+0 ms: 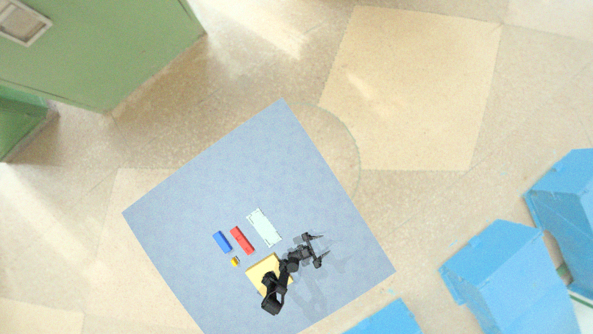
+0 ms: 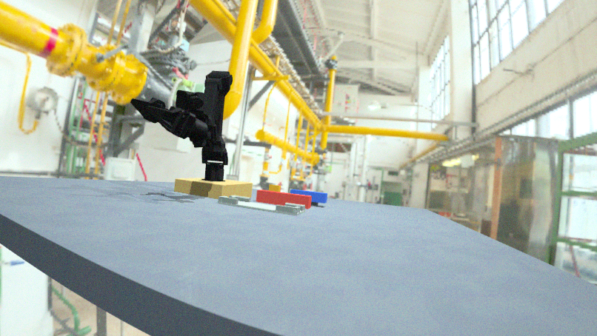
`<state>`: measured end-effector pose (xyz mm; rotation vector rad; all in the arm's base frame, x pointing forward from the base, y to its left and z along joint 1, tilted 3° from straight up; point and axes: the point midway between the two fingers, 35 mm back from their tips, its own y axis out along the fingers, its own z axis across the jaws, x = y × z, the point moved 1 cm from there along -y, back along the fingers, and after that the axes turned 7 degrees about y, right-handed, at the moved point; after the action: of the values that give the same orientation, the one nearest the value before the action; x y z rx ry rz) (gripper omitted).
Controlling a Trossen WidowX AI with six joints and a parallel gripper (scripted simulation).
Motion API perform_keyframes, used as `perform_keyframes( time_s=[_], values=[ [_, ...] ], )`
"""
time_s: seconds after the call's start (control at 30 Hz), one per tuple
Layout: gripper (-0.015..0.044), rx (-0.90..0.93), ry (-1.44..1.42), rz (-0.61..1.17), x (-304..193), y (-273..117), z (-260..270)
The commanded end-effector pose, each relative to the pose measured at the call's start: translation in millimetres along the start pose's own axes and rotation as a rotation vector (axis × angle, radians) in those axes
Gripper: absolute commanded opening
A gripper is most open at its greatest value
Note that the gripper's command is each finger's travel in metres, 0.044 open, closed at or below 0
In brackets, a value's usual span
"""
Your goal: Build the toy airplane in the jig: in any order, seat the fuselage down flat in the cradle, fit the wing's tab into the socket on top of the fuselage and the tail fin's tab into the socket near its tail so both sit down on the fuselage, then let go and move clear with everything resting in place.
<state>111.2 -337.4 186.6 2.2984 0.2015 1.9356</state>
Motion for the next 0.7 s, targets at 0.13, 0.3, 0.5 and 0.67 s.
perform_keyframes(
  time_s=[0.13, 0.3, 0.5, 0.67],
  values=[
    [0.0440, 0.136, -0.008, 0.075, -6.5, -0.6, 42.5],
    [0.0440, 0.402, -0.041, 0.227, -15.8, -22.1, 123.6],
    [0.0440, 0.698, -0.092, 0.422, -17.8, -81.6, 204.8],
    [0.0440, 0.895, -0.163, 0.576, -14.1, -143.9, 244.8]
  ],
)
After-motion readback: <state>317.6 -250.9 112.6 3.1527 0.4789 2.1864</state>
